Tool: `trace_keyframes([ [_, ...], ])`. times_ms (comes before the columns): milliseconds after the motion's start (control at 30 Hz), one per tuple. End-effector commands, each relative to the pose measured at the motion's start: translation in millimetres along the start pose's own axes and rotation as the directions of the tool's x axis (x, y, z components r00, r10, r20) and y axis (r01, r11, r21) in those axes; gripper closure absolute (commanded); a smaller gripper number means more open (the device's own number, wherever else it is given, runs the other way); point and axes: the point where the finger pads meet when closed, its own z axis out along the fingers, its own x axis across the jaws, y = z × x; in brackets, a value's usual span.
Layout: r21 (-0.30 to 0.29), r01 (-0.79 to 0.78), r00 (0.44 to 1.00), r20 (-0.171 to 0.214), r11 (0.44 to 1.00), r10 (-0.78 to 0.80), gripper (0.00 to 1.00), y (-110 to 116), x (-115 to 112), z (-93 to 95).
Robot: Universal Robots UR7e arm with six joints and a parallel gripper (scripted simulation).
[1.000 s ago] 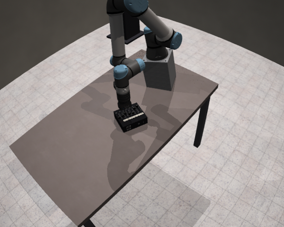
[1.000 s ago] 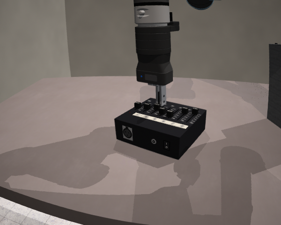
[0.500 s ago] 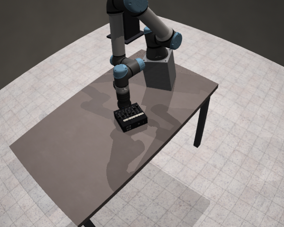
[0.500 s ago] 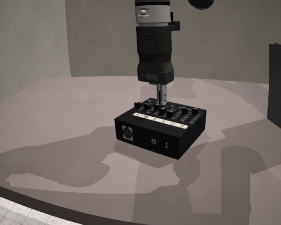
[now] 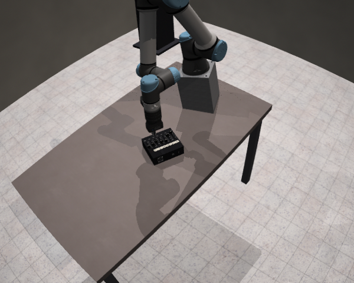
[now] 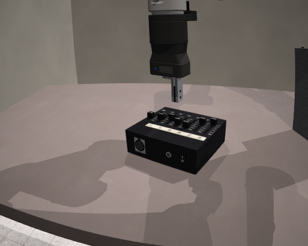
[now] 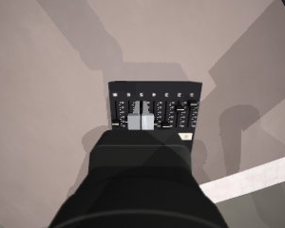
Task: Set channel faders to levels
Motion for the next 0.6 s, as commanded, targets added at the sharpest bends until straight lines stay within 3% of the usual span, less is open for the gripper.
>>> trace_keyframes([
  [0,0.000,0.000,1.000,0.000,1.000,0.000,1.00,0.0,-0.2,-9.2],
  [500,0.000,0.000,1.000,0.000,1.000,0.000,1.00,0.0,-0.2,-10.6],
  [533,0.000,0.000,1.000,0.000,1.000,0.000,0.00,0.0,-0.2,-10.7],
  [567,0.000,0.000,1.000,0.000,1.000,0.000,0.00,0.0,-0.2,-10.8],
])
